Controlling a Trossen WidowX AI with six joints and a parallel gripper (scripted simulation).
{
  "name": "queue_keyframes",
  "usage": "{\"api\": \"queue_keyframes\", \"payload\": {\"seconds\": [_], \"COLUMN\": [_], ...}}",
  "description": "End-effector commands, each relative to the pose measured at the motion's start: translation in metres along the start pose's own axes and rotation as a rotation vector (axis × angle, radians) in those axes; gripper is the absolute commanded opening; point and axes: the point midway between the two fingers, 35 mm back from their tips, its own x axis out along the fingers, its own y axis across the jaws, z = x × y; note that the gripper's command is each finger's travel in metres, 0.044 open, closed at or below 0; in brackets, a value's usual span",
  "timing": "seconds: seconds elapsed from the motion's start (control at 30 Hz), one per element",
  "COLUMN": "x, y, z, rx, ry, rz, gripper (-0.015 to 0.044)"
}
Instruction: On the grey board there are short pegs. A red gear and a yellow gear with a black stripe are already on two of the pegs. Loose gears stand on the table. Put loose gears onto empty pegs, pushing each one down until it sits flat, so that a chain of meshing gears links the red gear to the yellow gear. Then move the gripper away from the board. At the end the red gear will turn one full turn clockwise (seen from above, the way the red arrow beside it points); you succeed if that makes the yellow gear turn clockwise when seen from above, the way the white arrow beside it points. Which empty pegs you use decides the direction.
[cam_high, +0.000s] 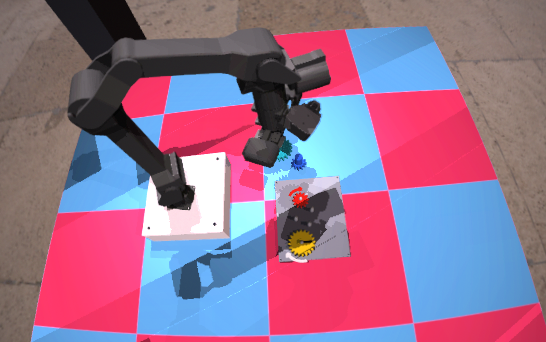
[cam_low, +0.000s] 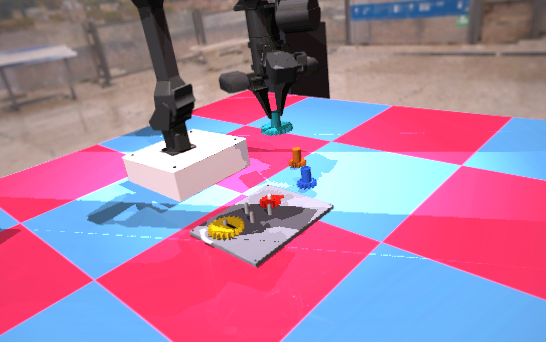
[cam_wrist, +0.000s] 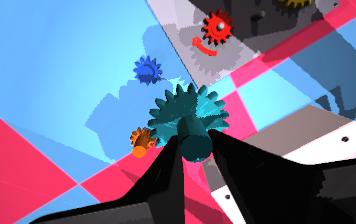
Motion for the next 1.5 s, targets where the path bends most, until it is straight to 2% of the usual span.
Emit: {"api": "queue_keyframes", "payload": {"seconds": [0.0,1.47], "x": [0.007,0.048], "y": [-0.005,-0.079], "z": [0.006,0.063], "rx": [-0.003,-0.018], "ry": [0.009,0.003], "rz": [-0.007,-0.014], "gripper": [0.0000,0.0000]}}
